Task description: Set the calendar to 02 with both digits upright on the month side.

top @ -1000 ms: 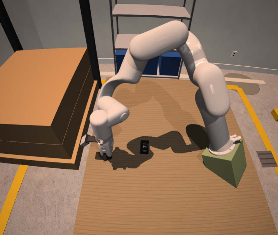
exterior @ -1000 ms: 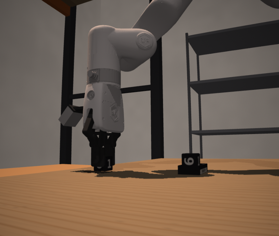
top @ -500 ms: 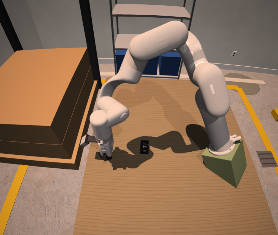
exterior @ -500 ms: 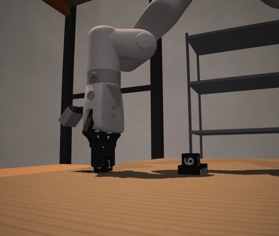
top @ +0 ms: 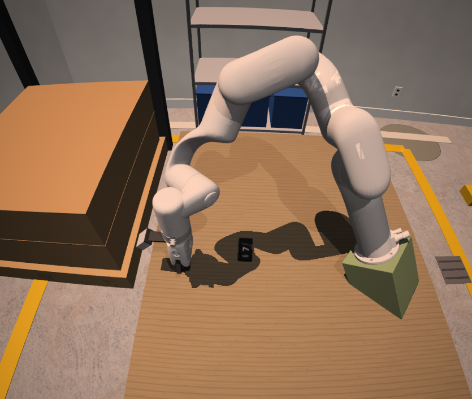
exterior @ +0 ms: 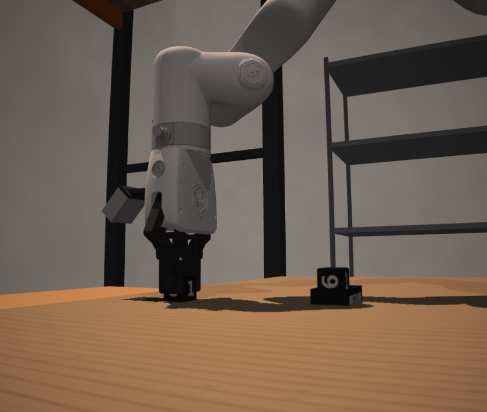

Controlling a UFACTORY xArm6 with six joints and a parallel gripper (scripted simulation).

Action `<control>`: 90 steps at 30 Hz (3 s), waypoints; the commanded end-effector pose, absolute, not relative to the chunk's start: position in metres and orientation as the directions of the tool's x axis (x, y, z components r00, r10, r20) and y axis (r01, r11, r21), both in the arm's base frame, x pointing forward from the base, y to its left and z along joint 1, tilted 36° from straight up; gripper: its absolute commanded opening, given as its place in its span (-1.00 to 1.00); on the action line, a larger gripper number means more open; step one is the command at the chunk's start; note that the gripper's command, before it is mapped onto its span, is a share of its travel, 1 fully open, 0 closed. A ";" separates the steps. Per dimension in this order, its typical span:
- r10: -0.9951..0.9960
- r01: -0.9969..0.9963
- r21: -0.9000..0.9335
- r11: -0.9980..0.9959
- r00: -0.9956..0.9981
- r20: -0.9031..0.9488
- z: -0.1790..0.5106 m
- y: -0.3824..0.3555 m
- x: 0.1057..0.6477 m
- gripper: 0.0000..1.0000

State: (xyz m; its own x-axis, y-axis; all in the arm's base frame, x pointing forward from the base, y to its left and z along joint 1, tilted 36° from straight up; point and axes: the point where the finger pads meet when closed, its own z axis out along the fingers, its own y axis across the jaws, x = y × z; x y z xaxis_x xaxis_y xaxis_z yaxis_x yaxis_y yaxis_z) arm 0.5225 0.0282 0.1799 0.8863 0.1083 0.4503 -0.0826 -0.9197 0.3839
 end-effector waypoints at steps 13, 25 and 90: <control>0.109 -0.083 0.383 -0.920 0.885 0.453 0.181 0.029 0.523 -0.47; 0.109 -0.083 0.383 -0.920 0.885 0.453 0.181 0.029 0.523 -0.47; 0.109 -0.083 0.383 -0.920 0.885 0.453 0.181 0.029 0.523 -0.14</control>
